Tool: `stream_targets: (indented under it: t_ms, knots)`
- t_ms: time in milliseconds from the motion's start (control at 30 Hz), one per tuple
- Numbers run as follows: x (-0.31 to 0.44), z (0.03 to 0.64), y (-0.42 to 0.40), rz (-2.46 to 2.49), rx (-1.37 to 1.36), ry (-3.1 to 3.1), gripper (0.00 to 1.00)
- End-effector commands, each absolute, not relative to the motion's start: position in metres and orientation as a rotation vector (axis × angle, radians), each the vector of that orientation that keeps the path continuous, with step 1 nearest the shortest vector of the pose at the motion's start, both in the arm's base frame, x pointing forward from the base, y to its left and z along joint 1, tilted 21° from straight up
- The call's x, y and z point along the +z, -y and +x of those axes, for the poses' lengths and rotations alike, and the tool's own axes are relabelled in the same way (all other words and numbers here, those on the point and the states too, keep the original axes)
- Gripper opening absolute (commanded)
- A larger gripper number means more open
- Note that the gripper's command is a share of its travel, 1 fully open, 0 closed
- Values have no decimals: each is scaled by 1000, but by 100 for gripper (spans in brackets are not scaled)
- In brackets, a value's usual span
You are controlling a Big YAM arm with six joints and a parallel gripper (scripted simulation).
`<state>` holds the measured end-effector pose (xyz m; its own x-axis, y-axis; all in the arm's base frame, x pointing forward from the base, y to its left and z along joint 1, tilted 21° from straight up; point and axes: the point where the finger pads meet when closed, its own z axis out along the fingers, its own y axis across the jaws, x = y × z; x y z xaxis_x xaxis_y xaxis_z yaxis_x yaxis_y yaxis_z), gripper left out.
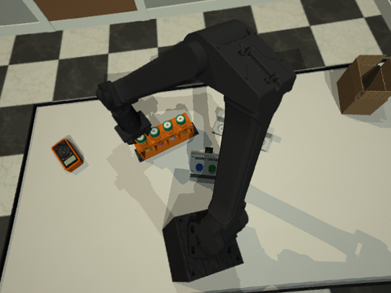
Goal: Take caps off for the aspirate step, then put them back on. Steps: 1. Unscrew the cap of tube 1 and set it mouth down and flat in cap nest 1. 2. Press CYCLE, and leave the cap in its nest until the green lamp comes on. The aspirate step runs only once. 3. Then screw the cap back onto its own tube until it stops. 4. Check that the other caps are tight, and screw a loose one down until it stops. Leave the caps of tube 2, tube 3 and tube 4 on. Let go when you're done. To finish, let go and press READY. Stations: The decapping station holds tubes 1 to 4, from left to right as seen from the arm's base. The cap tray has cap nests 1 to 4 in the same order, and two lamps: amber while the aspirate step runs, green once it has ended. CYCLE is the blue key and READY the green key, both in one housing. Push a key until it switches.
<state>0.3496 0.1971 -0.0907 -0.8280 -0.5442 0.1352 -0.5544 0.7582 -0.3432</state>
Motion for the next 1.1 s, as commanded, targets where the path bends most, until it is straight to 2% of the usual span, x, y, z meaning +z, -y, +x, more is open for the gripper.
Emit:
stream_targets:
  t_ms: [0,167,500,533,1067]
  knots:
    - [-83,359,-210,1227,553,2812,49]
    - [-83,358,-210,1486,539,2645,49]
    - [-85,359,-207,1540,539,2586,49]
    - [-85,359,-207,1540,539,2586,0]
    - [-82,356,-210,1461,543,2662,0]
